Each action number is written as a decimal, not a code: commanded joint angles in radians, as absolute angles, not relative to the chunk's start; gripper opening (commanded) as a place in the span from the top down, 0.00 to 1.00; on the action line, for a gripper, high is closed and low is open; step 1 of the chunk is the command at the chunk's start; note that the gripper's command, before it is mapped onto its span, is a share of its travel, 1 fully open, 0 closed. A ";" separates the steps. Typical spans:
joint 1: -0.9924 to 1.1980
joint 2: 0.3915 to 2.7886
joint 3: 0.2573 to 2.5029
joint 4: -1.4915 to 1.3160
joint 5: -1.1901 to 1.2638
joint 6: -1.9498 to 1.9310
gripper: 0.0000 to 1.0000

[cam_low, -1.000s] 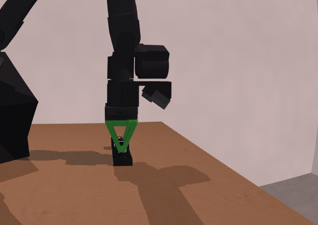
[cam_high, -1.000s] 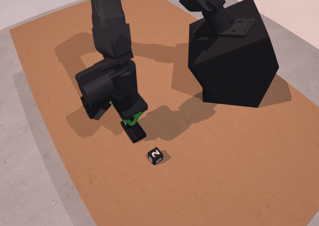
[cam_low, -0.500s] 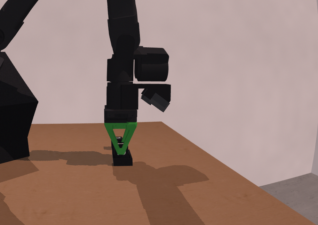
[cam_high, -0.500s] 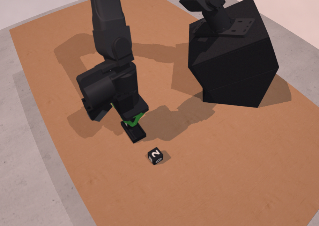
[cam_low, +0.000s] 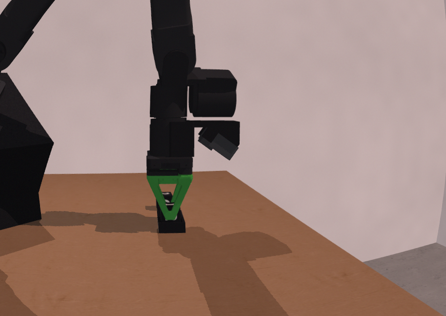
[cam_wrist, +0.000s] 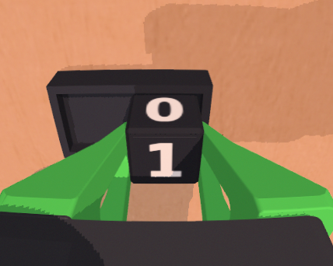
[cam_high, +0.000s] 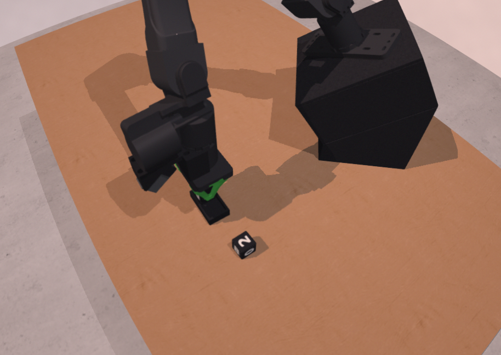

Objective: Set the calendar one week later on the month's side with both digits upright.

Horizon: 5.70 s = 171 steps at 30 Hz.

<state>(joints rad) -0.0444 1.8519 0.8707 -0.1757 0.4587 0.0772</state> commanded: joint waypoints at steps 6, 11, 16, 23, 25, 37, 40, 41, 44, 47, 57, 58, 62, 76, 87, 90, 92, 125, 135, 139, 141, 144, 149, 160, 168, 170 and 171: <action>-0.042 1.847 0.876 -0.153 0.455 0.069 0.74; -0.041 1.847 0.876 -0.153 0.455 0.069 0.74; -0.041 1.847 0.876 -0.153 0.455 0.069 0.74; -0.041 1.847 0.876 -0.153 0.455 0.069 0.74; -0.041 1.847 0.876 -0.153 0.455 0.069 0.74; -0.042 1.852 0.877 -0.153 0.454 0.068 0.74; -0.043 1.854 0.877 -0.152 0.454 0.068 0.74; -0.043 1.855 0.877 -0.152 0.454 0.068 0.74; -0.044 1.857 0.877 -0.152 0.454 0.068 0.74; -0.044 1.858 0.877 -0.152 0.454 0.068 0.74; -0.044 1.858 0.877 -0.152 0.454 0.068 0.74; -0.044 1.858 0.877 -0.152 0.454 0.068 0.74; -0.044 1.858 0.877 -0.152 0.454 0.068 0.74; -0.044 1.858 0.877 -0.152 0.454 0.068 0.74; -0.044 1.858 0.877 -0.152 0.454 0.068 0.71; -0.044 1.858 0.877 -0.152 0.454 0.068 0.67; -0.044 1.858 0.877 -0.152 0.454 0.068 0.67; 0.018 1.708 0.889 -0.317 0.483 0.132 0.55; 0.090 1.593 0.929 -0.508 0.510 0.208 0.55; 0.106 1.570 0.940 -0.550 0.516 0.226 0.55; 0.109 1.567 0.942 -0.557 0.517 0.228 0.55; 0.109 1.568 0.931 -0.558 0.517 0.229 0.00; 0.109 1.573 0.930 -0.559 0.517 0.229 0.00; 0.109 1.573 0.930 -0.554 0.516 0.228 0.00; 0.113 1.603 0.944 -0.553 0.518 0.202 0.00; 0.123 1.620 0.951 -0.548 0.521 0.156 0.00; 0.132 1.631 0.956 -0.546 0.523 0.119 0.00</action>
<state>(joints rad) 0.0978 1.6093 0.9237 -0.5449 0.5140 0.1921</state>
